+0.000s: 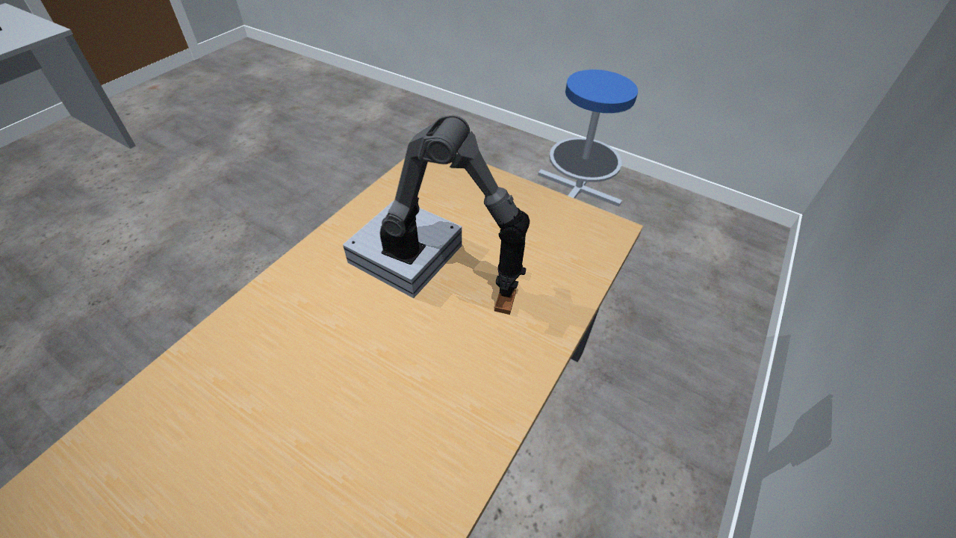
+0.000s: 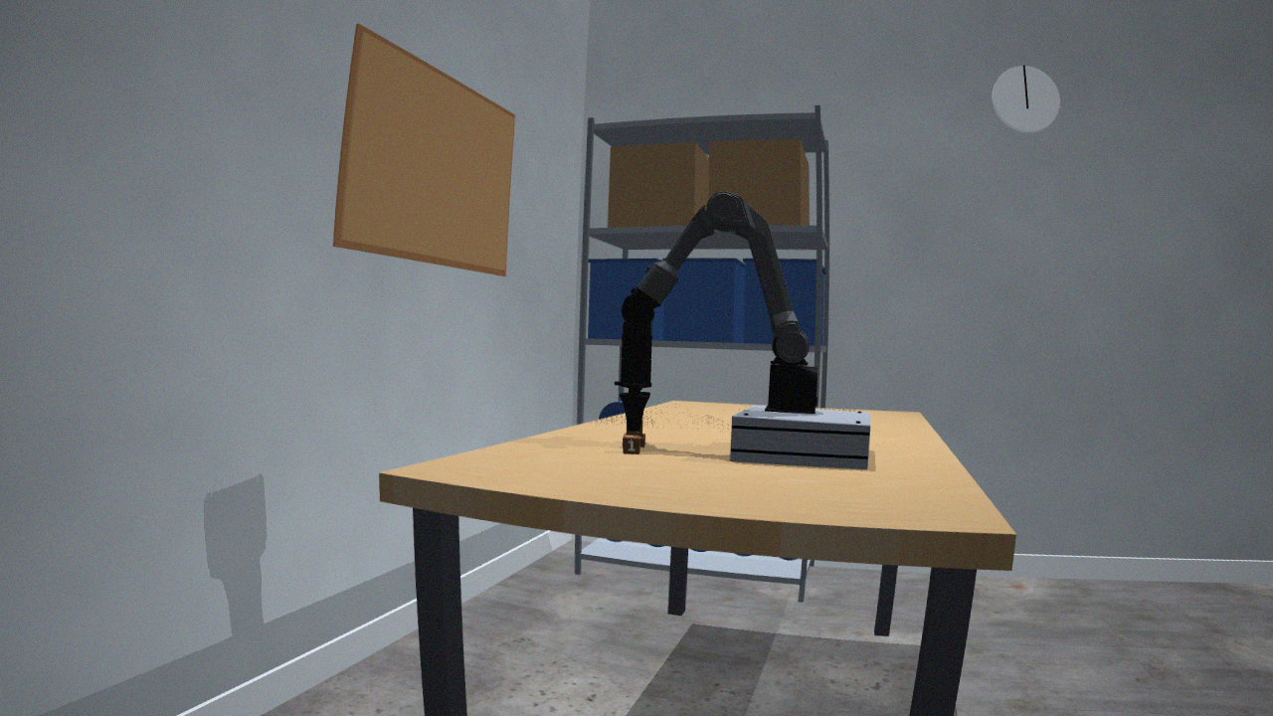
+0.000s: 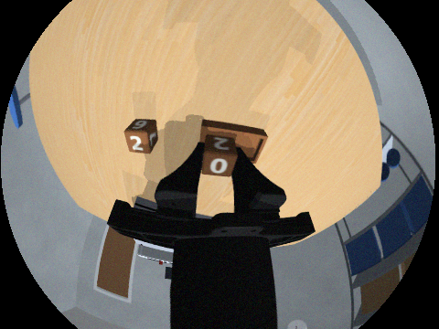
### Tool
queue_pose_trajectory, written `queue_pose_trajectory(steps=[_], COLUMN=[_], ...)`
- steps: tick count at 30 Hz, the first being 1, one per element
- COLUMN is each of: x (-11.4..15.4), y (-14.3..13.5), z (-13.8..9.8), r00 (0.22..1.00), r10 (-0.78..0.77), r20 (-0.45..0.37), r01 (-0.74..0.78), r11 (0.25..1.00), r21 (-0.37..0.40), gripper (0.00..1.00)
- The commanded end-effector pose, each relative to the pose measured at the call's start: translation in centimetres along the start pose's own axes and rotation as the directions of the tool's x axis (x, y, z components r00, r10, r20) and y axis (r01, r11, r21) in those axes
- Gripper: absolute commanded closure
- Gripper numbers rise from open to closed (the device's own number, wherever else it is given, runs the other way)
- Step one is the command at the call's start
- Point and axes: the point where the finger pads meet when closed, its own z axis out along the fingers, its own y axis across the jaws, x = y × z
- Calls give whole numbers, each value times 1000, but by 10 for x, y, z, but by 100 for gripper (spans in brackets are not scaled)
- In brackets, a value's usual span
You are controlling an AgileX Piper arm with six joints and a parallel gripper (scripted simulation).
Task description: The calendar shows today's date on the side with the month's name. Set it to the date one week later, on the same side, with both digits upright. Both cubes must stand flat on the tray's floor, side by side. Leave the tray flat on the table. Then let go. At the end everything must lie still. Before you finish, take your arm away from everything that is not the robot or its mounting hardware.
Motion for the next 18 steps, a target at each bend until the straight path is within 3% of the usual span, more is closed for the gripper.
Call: queue_pose_trajectory(steps=[1,18], x=[1,0], y=[0,0], z=[2,10], r00=[1000,1000], r10=[-1,-1], r20=[-2,-1], r01=[1,1], r11=[1000,1000], r21=[-1,0], gripper=[65,65])
